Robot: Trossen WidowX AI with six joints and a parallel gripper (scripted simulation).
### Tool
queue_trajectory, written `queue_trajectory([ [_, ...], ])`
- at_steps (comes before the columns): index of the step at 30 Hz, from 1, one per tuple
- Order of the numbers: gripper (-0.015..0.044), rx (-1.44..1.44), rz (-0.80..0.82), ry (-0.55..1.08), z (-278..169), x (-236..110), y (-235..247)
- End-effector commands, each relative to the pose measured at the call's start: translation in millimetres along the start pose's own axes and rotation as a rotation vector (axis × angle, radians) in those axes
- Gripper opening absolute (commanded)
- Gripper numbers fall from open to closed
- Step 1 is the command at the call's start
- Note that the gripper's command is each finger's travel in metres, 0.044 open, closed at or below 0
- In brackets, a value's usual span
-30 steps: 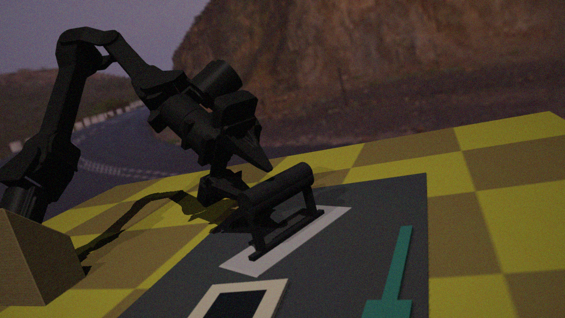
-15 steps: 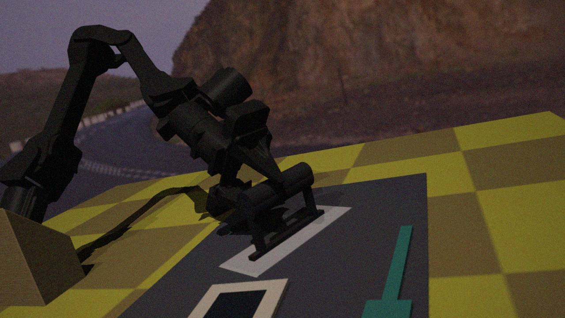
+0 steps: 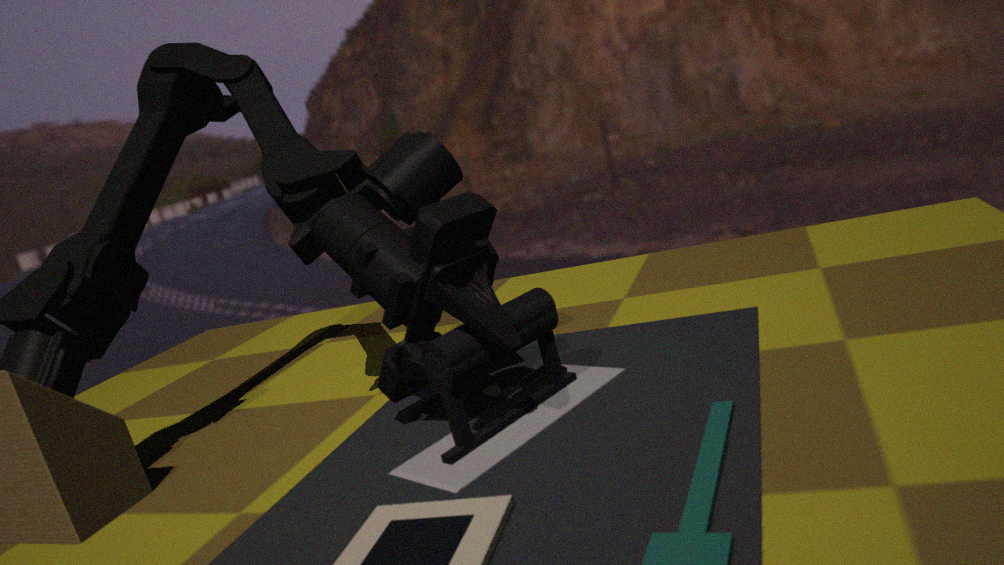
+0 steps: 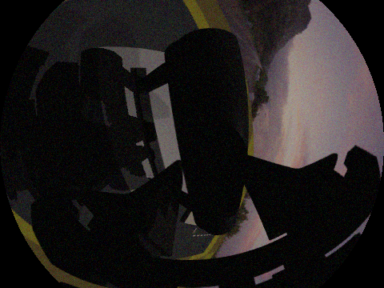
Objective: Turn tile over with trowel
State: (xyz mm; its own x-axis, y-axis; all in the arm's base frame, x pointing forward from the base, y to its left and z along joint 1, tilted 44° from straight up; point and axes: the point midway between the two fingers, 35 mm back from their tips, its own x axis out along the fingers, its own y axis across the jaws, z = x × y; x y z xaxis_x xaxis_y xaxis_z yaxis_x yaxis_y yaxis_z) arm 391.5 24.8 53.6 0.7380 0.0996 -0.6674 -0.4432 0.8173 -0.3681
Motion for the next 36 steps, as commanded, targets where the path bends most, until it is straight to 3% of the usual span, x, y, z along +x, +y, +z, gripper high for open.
queue_trajectory([
  [1,0.0169,0.004,0.001,0.004,-1.2,1.9,0.7],
  [24,0.0000,0.004,0.001,0.004,-1.1,1.3,-0.2],
  [36,0.0000,-0.001,0.001,0.005,-0.7,-37.0,-45.6],
])
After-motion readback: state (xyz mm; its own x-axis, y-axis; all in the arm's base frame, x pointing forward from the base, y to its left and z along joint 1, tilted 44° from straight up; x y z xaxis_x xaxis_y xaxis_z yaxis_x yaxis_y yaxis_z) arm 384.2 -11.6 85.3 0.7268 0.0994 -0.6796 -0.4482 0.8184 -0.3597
